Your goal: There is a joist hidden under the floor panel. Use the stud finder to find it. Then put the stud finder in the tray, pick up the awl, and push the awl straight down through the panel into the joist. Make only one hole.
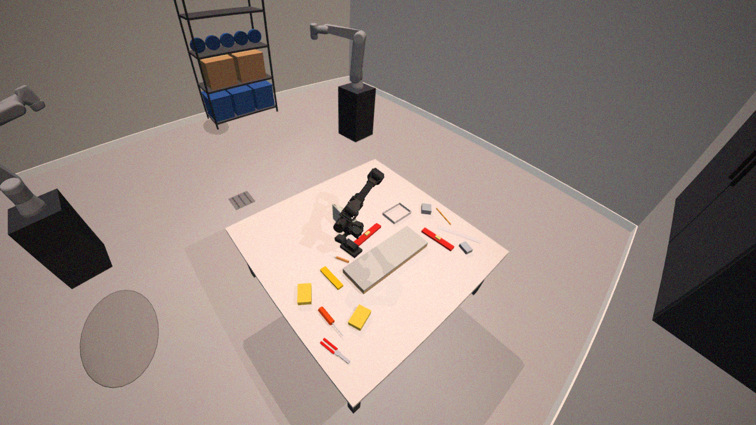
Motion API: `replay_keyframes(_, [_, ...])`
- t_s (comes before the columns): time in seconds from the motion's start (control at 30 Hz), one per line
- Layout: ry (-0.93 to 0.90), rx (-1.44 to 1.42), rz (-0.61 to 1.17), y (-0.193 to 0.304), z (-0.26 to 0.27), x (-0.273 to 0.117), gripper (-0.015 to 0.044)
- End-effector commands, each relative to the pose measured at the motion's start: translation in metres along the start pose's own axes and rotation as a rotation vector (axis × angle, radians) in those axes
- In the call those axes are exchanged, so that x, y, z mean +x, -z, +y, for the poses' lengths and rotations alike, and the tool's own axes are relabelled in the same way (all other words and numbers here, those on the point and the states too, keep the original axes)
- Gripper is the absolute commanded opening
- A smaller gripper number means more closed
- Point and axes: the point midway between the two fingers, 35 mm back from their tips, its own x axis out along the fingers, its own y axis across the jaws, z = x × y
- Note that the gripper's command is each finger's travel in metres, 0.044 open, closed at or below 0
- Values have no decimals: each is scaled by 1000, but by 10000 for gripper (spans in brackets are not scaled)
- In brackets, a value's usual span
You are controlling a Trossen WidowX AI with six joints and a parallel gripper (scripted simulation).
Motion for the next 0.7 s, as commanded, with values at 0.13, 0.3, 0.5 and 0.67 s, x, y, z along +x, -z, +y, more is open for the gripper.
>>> replay_keyframes(0.13, [-4,6,-2,3,0,13,440])
replay_keyframes(0.3, [-4,6,-2,5,0,21,440])
replay_keyframes(0.5, [-5,6,-3,8,1,30,440])
replay_keyframes(0.67, [-5,6,-3,10,1,37,440])
